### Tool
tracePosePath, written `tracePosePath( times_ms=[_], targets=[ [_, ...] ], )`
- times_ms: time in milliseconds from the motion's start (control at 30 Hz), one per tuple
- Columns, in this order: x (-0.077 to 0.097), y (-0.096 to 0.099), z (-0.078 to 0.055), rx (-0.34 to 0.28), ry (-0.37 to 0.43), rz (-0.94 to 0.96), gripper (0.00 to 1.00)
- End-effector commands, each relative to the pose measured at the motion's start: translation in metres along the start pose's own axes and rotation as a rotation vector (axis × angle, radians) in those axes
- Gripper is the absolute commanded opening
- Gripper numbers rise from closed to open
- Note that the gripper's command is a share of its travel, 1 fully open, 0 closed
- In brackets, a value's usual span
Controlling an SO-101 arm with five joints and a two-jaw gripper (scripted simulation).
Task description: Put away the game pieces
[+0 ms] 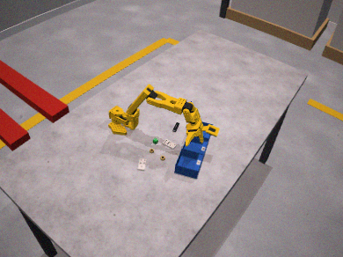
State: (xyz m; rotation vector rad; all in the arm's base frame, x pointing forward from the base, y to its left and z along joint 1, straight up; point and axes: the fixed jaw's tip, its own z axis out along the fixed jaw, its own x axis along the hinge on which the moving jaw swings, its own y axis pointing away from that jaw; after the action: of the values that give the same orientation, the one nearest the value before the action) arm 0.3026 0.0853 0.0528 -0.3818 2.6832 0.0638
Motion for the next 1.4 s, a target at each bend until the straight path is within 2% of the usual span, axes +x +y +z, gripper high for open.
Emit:
tracePosePath(
  times_ms=[0,1200,1367],
  targets=[
    [-0.0115,0.0018,-0.0152,-0.002,-0.065,0.007,1.00],
    [-0.0115,0.0018,-0.0152,-0.002,-0.065,0.007,1.00],
    [-0.0121,0.0064,-0.0159,-0.009,-0.075,0.012,1.00]
  ],
)
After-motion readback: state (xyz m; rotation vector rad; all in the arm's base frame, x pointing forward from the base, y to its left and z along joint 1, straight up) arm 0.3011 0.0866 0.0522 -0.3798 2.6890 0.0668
